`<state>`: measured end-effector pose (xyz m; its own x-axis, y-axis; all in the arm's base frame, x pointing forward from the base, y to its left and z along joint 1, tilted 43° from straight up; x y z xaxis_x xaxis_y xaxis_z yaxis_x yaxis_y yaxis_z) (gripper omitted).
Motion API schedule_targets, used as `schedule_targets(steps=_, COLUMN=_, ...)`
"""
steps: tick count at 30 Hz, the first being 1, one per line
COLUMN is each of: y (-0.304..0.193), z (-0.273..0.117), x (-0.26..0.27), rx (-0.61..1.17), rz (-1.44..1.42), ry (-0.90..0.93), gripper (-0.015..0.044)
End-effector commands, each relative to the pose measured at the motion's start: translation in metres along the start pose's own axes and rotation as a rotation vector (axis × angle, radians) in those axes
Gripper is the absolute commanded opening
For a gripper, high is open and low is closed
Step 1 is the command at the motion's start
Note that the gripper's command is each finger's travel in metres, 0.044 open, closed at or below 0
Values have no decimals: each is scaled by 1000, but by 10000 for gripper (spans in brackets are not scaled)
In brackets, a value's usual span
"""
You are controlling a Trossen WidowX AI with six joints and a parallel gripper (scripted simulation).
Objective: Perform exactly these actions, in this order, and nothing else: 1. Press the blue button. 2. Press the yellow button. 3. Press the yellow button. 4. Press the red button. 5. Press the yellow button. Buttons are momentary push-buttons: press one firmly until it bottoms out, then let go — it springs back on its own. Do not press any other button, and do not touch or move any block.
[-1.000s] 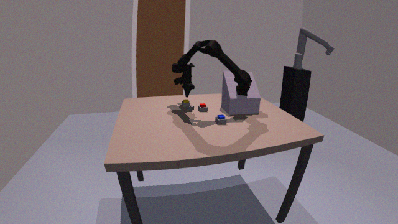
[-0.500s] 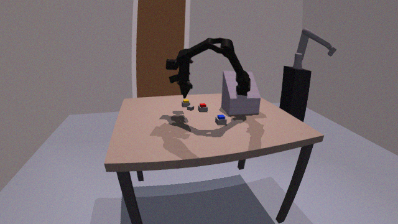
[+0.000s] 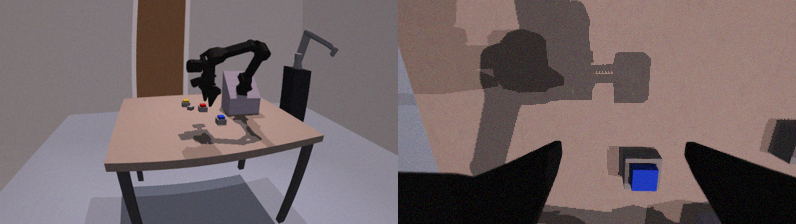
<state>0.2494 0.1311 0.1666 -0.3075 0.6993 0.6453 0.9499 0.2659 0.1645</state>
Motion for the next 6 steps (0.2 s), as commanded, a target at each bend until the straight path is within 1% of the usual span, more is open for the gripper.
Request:
schedule_targets(steps=1, y=-24, z=-4, x=29, rx=-1, rz=10, ry=22, gripper=400)
schedule_targets(steps=6, y=-24, z=-4, x=29, rx=-1, rz=10, ry=22, gripper=400)
Point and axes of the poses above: the point midway between the two fingers, 35 mm back from their tips, its own z axis out along the fingers, its own x axis across the jaws, y = z × x, the point moved 3 cm from there along -z, back along the fingers, and after that the axes turned 10 degrees about -z, right-handed, at the moved point
